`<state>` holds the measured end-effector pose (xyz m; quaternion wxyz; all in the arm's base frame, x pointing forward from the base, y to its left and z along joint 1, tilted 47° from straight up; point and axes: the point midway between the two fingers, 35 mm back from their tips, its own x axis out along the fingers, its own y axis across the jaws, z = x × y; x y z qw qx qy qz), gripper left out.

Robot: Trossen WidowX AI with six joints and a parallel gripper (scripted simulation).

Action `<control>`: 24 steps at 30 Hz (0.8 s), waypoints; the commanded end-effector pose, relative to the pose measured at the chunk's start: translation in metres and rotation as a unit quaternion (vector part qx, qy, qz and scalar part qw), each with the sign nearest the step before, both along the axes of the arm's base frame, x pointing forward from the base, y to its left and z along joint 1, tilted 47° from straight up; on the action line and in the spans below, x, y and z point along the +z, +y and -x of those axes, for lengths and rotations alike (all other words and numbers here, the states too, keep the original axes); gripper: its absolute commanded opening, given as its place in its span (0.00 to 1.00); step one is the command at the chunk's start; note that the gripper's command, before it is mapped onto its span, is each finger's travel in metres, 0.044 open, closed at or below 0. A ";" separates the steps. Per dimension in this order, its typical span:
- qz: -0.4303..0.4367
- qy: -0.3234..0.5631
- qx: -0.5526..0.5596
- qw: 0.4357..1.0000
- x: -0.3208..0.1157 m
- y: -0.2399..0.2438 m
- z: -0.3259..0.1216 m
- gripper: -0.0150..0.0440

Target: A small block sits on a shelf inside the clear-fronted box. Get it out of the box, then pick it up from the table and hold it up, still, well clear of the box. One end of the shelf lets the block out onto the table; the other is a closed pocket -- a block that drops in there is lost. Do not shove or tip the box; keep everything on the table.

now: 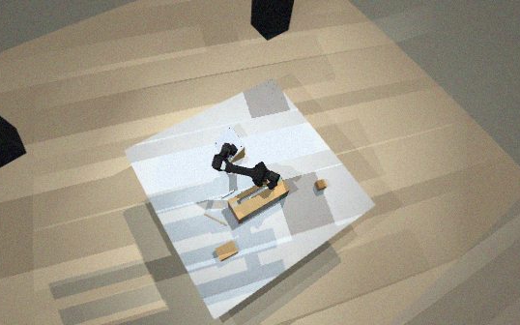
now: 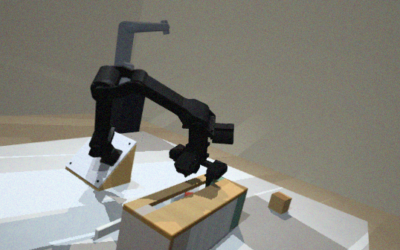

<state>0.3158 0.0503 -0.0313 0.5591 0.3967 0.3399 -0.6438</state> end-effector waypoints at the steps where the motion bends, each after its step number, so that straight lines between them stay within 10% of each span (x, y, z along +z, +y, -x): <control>1: -0.006 -0.004 0.005 1.000 0.026 0.028 -0.004 0.93; 8: -0.007 -0.003 0.018 1.000 0.026 0.033 -0.003 0.89; 15: -0.006 0.098 0.273 0.957 0.019 0.051 -0.001 0.74; 24: 0.034 0.296 0.618 0.727 0.014 0.057 0.005 0.74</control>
